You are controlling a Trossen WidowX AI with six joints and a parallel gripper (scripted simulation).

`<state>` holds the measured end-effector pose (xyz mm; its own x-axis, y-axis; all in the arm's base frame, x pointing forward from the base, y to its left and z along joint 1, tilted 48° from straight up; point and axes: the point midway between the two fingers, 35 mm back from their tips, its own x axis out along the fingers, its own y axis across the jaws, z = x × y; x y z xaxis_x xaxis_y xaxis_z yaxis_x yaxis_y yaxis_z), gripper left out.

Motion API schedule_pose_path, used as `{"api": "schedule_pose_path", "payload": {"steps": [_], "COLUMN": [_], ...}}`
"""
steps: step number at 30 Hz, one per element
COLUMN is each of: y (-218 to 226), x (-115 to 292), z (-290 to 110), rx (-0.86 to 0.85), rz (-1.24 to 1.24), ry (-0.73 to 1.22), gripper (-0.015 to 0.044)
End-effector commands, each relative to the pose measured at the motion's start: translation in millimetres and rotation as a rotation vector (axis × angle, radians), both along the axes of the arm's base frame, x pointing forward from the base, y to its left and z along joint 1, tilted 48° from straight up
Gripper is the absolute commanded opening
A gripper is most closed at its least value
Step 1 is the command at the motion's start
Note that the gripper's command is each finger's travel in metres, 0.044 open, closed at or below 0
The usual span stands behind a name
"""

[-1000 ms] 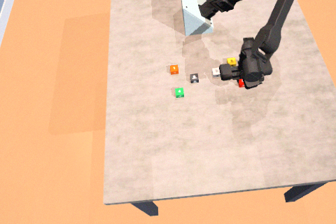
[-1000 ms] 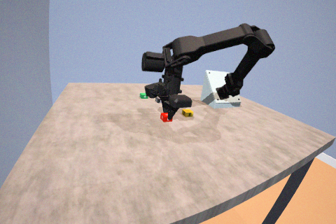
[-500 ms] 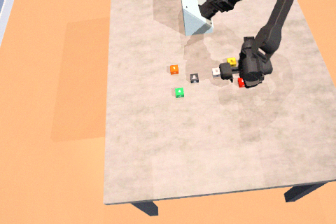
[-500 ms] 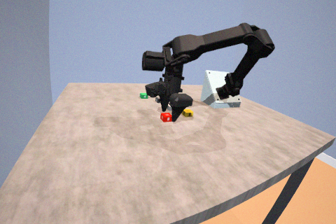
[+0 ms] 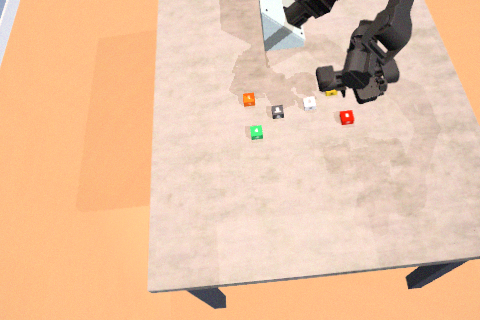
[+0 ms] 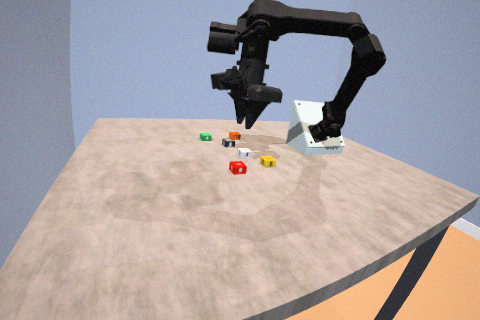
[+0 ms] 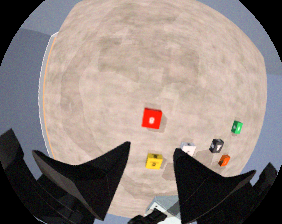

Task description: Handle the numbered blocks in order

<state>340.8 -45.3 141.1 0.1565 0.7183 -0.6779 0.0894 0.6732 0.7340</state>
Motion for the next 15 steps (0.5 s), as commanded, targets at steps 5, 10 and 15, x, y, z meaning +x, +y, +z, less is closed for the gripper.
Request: {"api": "schedule_pose_path", "payload": {"steps": [5, 10, 15], "y": [-7.8, -10.8, -71.5], "x": [-4.5, -5.0, -26.7], "z": [5.8, 2.9, -60.8], "rx": [0.003, 0.002, -0.017], "rz": [0.011, 0.011, 0.006], "ry": [0.015, 0.015, 0.020], "gripper": [0.0120, 0.0120, 0.0120]}}
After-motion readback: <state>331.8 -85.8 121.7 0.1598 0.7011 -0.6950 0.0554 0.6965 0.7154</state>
